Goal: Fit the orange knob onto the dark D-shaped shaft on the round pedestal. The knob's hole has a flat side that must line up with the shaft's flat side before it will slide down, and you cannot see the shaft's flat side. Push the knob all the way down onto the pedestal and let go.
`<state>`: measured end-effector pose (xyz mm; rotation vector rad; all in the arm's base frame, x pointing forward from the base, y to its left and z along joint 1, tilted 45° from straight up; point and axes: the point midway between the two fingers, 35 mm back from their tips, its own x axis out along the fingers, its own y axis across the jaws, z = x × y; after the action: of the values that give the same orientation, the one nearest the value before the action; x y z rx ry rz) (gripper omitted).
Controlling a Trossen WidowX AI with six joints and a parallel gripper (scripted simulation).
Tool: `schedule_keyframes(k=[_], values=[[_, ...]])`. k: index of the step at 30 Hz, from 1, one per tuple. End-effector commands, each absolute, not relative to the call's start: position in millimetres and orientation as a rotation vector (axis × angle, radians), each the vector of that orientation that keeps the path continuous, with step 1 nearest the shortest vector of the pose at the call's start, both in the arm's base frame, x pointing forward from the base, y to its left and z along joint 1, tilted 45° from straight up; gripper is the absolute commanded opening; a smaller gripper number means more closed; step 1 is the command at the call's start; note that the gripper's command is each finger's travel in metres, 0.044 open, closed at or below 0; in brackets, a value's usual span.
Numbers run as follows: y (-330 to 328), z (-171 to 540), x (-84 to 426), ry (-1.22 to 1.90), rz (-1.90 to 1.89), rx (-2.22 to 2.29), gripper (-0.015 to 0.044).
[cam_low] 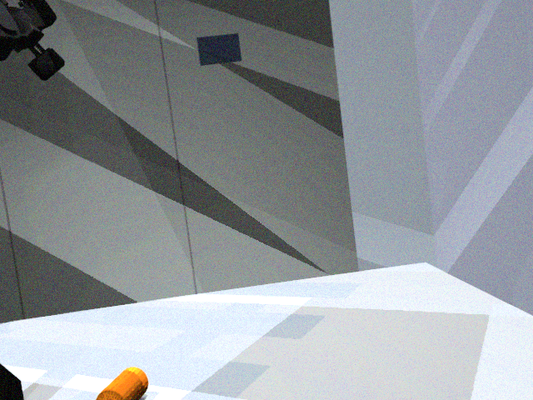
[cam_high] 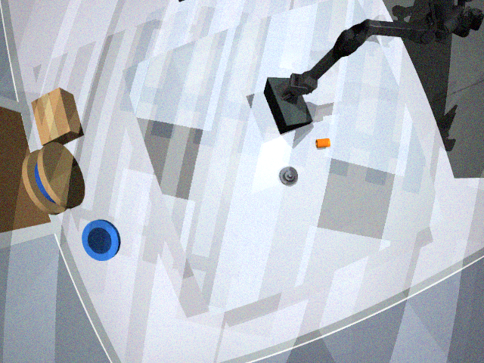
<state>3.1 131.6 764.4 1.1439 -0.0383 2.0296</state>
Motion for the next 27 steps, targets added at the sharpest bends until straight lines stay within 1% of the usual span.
schedule_keyframes(k=[1,2,5,8,12,20,27], values=[[133.6,763.5,6.8,-0.031,2.018,1.151,0.0426],[139.3,760.7,17.7,-0.011,1.983,1.173,0.044],[168.9,737.3,79.8,0.114,1.792,1.275,0.044],[183.2,722.3,106.8,0.19,1.718,1.302,0.044],[204.1,690.6,155.4,0.315,1.577,1.35,0.044],[226.1,601.1,257.4,0.556,1.235,1.456,0.044],[227.7,509.4,322.9,0.772,0.937,1.56,0.044]])
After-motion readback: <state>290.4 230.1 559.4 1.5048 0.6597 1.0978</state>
